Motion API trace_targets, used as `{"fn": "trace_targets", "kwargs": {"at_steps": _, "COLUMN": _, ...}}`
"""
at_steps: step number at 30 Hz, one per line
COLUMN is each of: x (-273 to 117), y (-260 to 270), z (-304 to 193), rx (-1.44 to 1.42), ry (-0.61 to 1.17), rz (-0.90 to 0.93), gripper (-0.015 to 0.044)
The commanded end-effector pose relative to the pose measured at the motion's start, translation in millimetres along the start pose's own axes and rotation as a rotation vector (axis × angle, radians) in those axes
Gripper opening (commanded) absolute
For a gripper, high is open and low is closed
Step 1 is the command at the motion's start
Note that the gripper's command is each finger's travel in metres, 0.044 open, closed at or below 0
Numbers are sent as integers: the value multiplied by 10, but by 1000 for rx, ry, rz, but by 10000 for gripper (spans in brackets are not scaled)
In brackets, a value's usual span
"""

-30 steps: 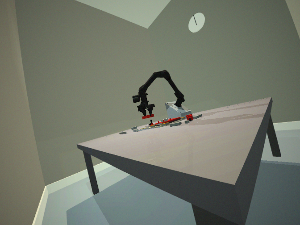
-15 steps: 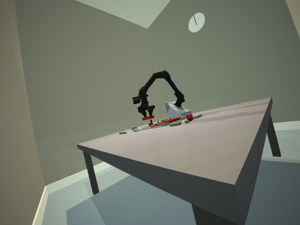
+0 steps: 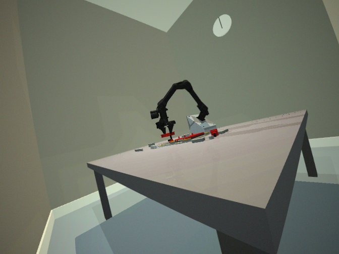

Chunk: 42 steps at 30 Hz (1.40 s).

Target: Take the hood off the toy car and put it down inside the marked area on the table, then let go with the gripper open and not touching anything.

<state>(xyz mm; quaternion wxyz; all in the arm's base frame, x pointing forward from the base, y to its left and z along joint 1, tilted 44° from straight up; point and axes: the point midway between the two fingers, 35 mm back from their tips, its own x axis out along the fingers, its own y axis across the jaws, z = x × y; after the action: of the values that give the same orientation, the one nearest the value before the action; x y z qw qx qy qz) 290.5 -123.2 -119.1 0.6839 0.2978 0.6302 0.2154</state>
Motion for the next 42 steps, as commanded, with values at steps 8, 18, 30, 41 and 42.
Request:
{"fn": "trace_targets", "kwargs": {"at_steps": 8, "x": 111, "y": 12, "z": -9, "rx": 7, "ry": 1, "rz": 7, "gripper": 0}}
{"fn": "trace_targets", "kwargs": {"at_steps": 18, "x": 195, "y": 17, "z": -14, "rx": 7, "ry": 1, "rz": 8, "gripper": 0}}
{"fn": "trace_targets", "kwargs": {"at_steps": 30, "x": 296, "y": 24, "z": -23, "rx": 6, "ry": 1, "rz": 9, "gripper": 0}}
{"fn": "trace_targets", "kwargs": {"at_steps": 41, "x": 365, "y": 30, "z": -31, "rx": 6, "ry": 2, "rz": 10, "gripper": 0}}
{"fn": "trace_targets", "kwargs": {"at_steps": 42, "x": 366, "y": 30, "z": -31, "rx": 6, "ry": 2, "rz": 10, "gripper": 0}}
